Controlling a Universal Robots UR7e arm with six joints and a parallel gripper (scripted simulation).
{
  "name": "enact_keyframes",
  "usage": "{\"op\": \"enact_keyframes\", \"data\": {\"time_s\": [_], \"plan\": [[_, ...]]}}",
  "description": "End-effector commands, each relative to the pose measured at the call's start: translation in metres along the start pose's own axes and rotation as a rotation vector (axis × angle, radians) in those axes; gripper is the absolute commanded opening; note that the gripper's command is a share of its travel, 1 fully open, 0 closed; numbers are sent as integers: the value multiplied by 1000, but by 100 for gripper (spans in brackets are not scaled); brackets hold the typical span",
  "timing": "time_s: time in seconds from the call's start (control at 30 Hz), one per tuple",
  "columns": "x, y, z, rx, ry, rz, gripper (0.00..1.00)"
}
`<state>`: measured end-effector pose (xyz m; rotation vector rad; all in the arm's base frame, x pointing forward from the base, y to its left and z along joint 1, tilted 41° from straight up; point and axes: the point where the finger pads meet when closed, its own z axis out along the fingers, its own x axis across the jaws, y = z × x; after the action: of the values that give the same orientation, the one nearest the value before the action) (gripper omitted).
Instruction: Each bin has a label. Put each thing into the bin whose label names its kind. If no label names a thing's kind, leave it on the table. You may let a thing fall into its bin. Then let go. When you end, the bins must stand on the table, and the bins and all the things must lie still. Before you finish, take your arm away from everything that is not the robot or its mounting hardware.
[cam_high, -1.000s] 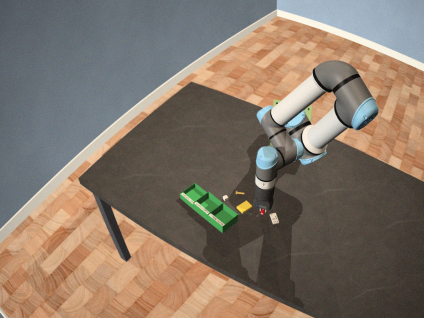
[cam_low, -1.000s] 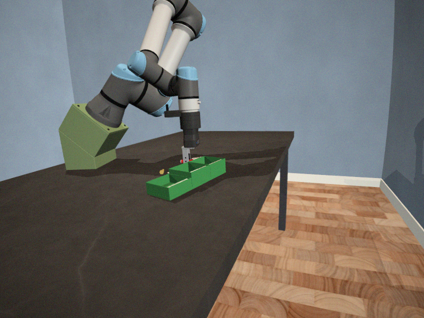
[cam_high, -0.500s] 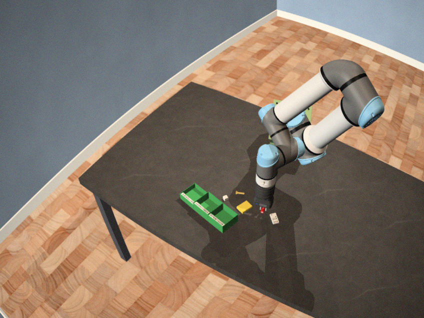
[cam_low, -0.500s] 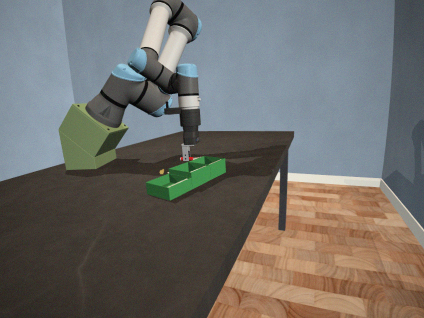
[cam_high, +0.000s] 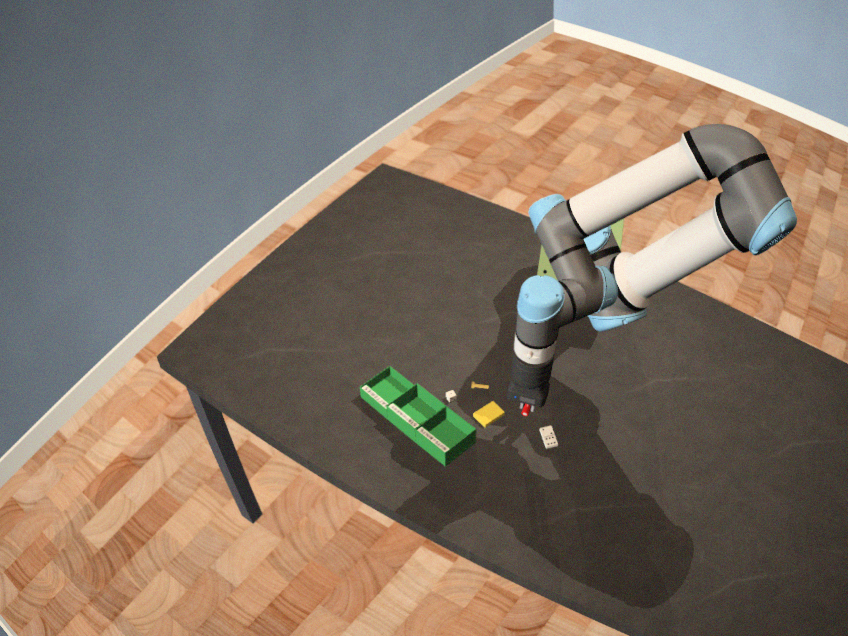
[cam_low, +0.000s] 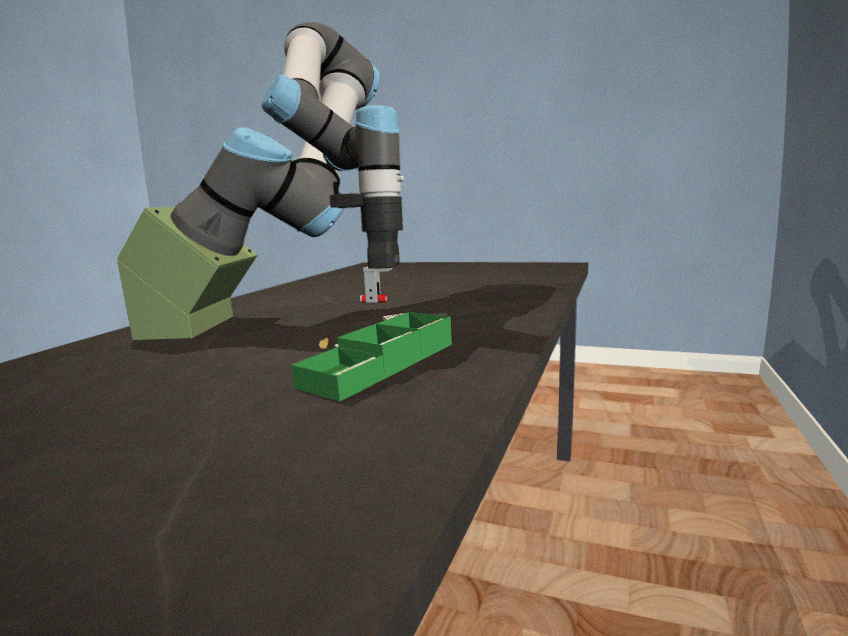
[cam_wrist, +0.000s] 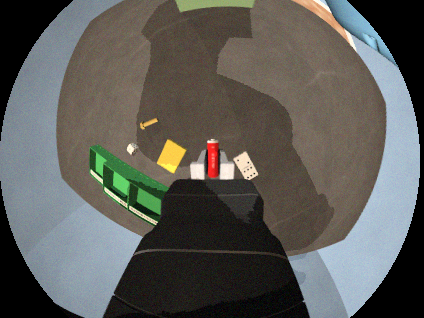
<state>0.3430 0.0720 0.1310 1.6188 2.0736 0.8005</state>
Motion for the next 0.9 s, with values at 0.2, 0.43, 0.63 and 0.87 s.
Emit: {"op": "enact_keyframes", "data": {"time_s": [0.2,0.43,0.63,0.87], "plan": [[0,-3,-13,-12,33,0,31],[0,-3,-13,-12,33,0,31],[0,-3,-13,-12,33,0,31],[0,-3,-19,-12,33,0,31]]}}
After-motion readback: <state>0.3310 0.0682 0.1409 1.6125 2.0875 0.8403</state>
